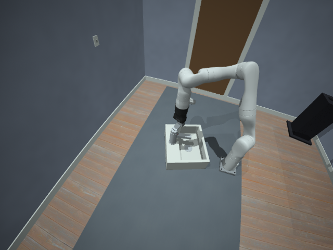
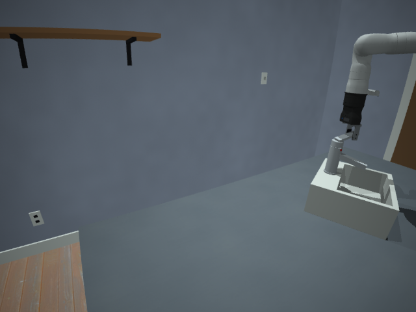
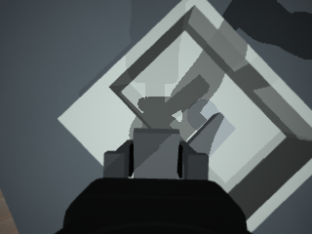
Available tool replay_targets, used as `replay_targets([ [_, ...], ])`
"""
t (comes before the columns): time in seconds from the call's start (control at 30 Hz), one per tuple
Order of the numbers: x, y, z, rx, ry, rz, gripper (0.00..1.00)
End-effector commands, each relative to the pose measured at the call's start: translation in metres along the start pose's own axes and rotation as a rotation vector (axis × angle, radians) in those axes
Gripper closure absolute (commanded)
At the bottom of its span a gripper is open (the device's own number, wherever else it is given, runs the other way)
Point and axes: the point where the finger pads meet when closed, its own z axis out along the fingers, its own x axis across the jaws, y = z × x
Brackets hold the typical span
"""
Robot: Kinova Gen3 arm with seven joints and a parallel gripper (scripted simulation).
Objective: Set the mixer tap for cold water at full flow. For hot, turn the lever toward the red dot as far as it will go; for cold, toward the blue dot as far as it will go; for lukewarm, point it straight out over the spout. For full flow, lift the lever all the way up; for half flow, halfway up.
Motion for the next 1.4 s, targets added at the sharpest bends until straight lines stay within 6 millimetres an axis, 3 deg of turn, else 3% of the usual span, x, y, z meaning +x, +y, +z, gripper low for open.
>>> replay_targets([
  [0.0, -0.0002, 0.0038, -0.0059, -0.007, -0.01, -0.001, 1.0],
  [0.87, -0.0002, 0.0038, -0.0059, -0.007, -0.01, -0.001, 1.0],
  [0.9, -0.0002, 0.0038, -0.0059, -0.007, -0.01, -0.001, 0.0],
  [1.37, -0.0002, 0.0038, -0.0059, -0.007, -0.01, -0.001, 0.0],
])
